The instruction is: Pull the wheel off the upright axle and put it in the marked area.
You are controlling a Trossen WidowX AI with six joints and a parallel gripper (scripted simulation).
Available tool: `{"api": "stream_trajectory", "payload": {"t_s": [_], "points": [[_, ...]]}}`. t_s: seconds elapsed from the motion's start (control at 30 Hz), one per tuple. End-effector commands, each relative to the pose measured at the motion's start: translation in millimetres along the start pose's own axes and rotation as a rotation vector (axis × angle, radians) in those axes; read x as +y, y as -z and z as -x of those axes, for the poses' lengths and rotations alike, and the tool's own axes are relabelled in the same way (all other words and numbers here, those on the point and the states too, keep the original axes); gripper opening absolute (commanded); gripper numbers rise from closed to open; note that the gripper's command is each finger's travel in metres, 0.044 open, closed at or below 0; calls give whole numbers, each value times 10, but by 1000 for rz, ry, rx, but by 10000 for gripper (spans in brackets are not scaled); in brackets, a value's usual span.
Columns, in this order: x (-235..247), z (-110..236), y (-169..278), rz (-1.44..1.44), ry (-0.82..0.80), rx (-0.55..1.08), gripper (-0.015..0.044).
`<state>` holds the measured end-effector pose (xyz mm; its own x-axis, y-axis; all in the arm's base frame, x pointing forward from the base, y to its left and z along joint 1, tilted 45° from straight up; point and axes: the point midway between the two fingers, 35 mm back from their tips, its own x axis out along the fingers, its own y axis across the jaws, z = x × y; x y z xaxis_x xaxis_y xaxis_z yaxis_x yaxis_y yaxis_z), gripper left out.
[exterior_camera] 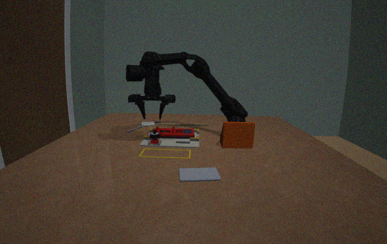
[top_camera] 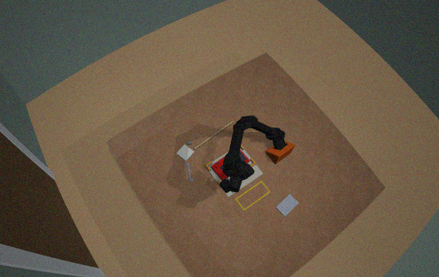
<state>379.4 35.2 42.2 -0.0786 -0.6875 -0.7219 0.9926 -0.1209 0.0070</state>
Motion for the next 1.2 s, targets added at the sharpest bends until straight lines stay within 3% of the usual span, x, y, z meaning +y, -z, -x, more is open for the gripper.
{"api": "stream_trajectory", "payload": {"t_s": [0.0,0.33,0.8,0.93,1.07,1.17], "points": [[27,-20,-66,-31,8,-10,300],[-78,-47,-89,-31,8,-10,300],[-68,-728,-100,-31,7,-12,300],[-70,-762,-102,-32,7,-12,300],[-66,-729,-103,-39,9,-9,195],[-66,-729,-103,-39,9,-9,175]]}}
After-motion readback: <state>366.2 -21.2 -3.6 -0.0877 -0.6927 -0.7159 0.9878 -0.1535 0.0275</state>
